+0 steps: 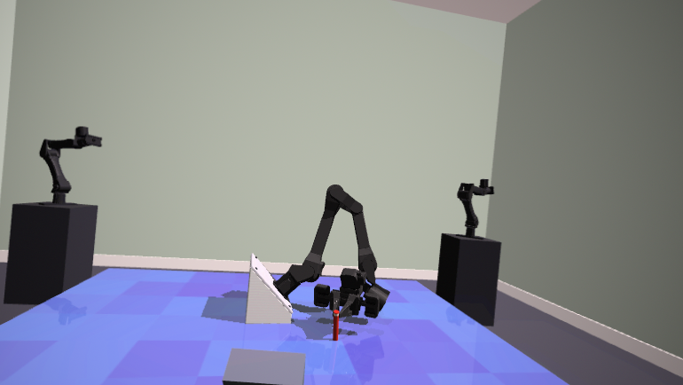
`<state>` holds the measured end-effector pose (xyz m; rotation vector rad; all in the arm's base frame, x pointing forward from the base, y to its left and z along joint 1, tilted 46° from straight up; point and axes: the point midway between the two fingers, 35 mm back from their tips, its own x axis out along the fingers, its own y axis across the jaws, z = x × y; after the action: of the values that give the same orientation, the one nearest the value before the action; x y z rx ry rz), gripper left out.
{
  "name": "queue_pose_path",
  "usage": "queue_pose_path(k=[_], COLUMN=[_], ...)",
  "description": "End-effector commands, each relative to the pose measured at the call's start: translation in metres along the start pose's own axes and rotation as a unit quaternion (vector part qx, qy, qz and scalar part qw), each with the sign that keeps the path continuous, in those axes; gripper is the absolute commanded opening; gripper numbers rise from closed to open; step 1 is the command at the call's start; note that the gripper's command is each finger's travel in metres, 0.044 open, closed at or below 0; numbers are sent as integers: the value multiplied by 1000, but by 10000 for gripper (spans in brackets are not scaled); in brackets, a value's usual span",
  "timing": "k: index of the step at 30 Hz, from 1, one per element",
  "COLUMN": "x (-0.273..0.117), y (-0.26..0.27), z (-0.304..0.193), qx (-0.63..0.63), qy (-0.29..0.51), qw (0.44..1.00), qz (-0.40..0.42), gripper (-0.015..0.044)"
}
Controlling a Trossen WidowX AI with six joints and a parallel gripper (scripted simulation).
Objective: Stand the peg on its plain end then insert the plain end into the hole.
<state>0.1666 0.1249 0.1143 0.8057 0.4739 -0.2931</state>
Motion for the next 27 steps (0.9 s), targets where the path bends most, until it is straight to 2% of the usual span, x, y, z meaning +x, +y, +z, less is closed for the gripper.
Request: queue_pose_path(k=[1, 27], x=[-1, -6], y=[0, -3], z=[-2, -5], qx=[0, 15], qy=[0, -16], qw=[1000, 1000], qz=[0, 7], gripper=[49, 49])
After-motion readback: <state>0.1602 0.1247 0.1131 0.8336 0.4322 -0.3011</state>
